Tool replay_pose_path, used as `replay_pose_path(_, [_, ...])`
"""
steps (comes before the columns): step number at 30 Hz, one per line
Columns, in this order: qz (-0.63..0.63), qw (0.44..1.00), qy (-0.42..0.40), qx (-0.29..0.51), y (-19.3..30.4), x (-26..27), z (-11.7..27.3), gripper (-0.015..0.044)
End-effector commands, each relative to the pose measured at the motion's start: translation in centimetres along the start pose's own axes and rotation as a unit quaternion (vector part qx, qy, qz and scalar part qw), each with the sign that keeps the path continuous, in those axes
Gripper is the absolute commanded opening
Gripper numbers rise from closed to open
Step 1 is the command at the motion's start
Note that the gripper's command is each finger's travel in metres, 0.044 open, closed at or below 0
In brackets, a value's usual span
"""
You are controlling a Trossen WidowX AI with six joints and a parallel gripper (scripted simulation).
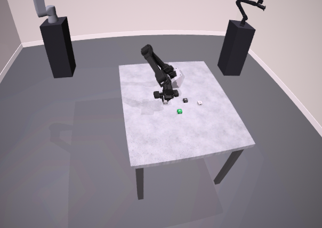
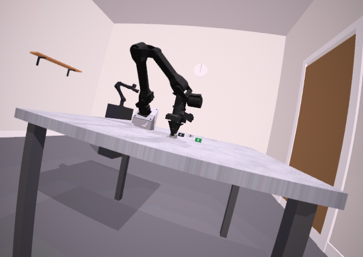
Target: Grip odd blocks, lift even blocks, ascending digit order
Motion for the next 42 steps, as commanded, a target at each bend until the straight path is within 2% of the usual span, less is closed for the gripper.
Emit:
replay_pose_path(1, [0.005, 1.000, 0.000, 0.001, 0.0, 0.0, 0.0, 0.0120])
replay_pose_path(17, [0.003, 1.000, -0.001, 0.000, 0.0, 0.0, 1.5, 0.0120])
replay_pose_path(42, [0.003, 1.000, -0.001, 0.000, 0.0, 0.0, 0.0, 0.0120])
Point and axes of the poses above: the point midway between the two fingers, 35 mm back from their tips, its own z axis back along the fingers, its own x axis across the jaws, y = z × x, the point moved 4 cm from there along z, back along the fingers, and after that the axes turned 3 degrees about z, right-handed, at the moved point
